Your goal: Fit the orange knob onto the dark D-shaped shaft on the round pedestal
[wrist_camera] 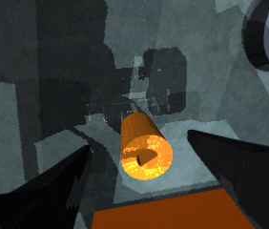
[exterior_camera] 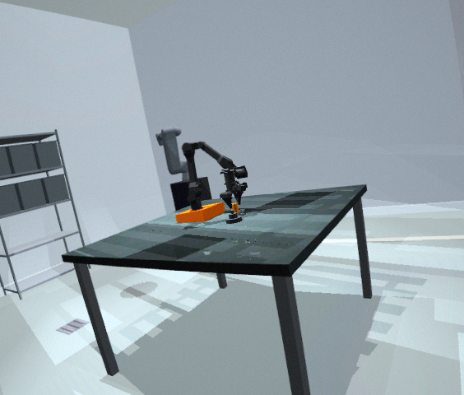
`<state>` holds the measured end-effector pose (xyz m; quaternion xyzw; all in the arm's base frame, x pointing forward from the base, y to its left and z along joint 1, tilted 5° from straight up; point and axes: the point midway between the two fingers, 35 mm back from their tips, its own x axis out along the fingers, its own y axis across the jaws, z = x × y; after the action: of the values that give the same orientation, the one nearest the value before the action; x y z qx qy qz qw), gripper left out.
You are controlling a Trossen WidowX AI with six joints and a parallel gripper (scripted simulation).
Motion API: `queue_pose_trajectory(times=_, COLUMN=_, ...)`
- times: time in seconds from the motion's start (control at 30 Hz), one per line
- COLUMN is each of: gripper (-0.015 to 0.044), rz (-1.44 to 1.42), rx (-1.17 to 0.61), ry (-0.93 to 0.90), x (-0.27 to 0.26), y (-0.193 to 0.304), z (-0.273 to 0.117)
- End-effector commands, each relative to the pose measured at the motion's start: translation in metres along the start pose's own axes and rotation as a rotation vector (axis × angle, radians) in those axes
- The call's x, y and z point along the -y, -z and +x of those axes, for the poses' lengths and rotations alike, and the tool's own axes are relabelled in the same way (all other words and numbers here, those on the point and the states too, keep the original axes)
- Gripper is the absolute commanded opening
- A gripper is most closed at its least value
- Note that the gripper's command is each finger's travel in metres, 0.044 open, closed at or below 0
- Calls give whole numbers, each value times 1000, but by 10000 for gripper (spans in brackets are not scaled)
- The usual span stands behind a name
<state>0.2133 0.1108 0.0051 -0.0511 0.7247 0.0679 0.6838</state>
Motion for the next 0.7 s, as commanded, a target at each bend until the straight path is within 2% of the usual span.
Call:
queue_pose_trajectory(times=0.0, gripper=440, rz=5, rx=-7, ry=5, x=1, y=2, z=7)
queue_pose_trajectory(times=0.6, gripper=440, rz=5, rx=-7, ry=4, x=2, y=5, z=33)
queue_pose_trajectory(times=0.67, gripper=387, rz=5, rx=-7, ry=4, x=2, y=5, z=33)
